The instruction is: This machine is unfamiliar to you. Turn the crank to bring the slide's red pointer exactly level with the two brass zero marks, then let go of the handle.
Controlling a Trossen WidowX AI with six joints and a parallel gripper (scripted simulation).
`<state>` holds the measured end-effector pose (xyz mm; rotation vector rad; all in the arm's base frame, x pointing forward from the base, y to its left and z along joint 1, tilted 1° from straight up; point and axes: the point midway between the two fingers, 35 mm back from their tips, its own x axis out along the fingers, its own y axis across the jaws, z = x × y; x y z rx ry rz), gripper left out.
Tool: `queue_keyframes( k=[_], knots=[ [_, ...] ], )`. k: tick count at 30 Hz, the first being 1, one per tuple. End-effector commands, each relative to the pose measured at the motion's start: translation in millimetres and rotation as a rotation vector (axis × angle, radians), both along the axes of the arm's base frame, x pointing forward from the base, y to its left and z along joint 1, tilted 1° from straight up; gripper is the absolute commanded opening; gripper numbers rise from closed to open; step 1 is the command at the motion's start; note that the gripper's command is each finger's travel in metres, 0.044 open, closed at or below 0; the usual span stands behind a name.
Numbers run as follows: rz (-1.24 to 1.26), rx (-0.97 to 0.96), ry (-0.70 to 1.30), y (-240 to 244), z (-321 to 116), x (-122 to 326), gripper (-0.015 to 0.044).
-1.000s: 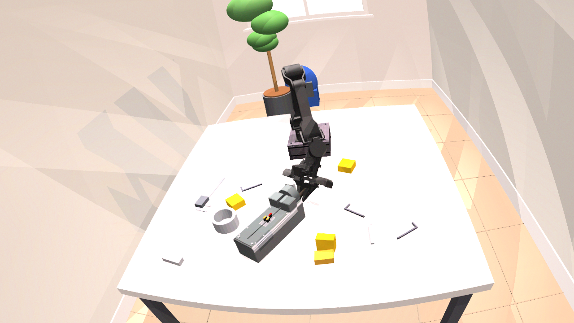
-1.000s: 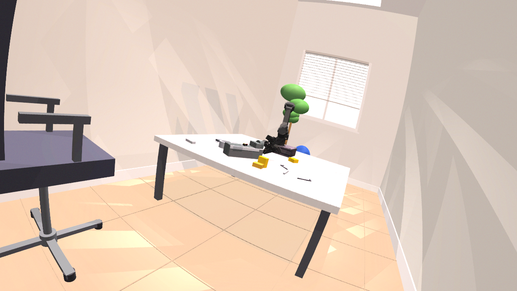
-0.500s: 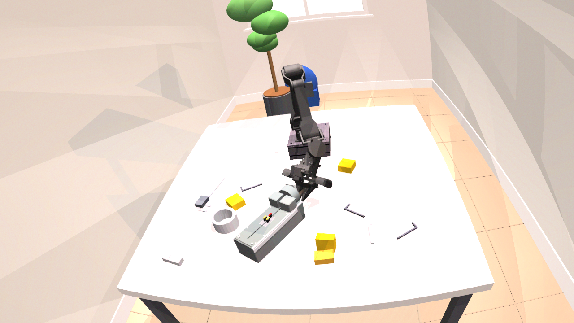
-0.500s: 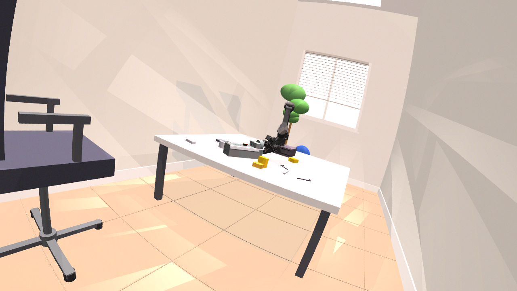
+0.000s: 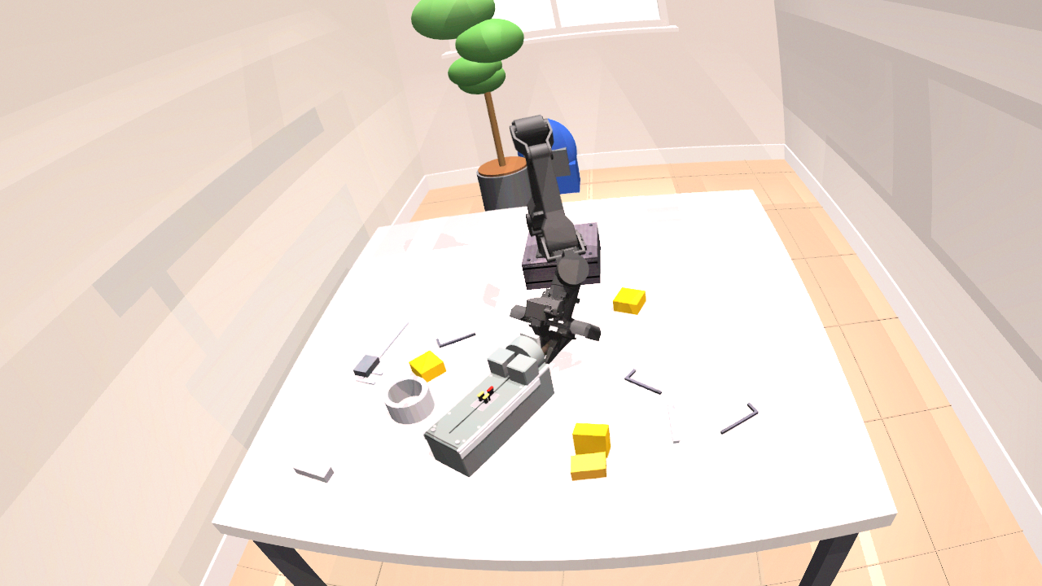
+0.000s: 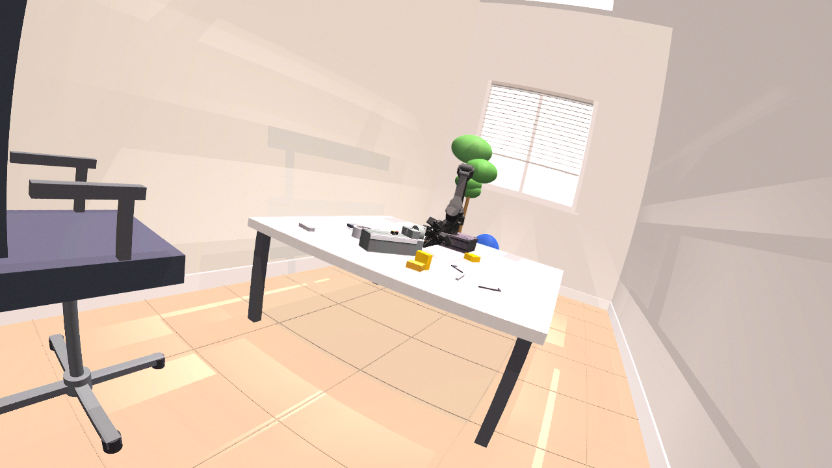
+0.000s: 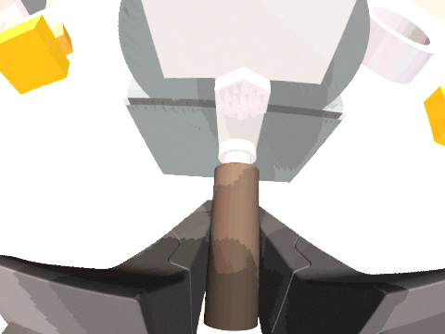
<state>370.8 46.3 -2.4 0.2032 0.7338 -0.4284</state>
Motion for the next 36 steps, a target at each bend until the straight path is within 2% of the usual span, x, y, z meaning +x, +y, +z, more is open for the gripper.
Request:
queue_keyframes(
  k=[1, 36],
  knots=[
    [-0.016, -0.013, 0.005, -8.3, 0.2, -4.3, 0.0000],
    [-0.016, -0.015, 0.006, -26.6, 31.6, -14.6, 0.0000]
  ],
)
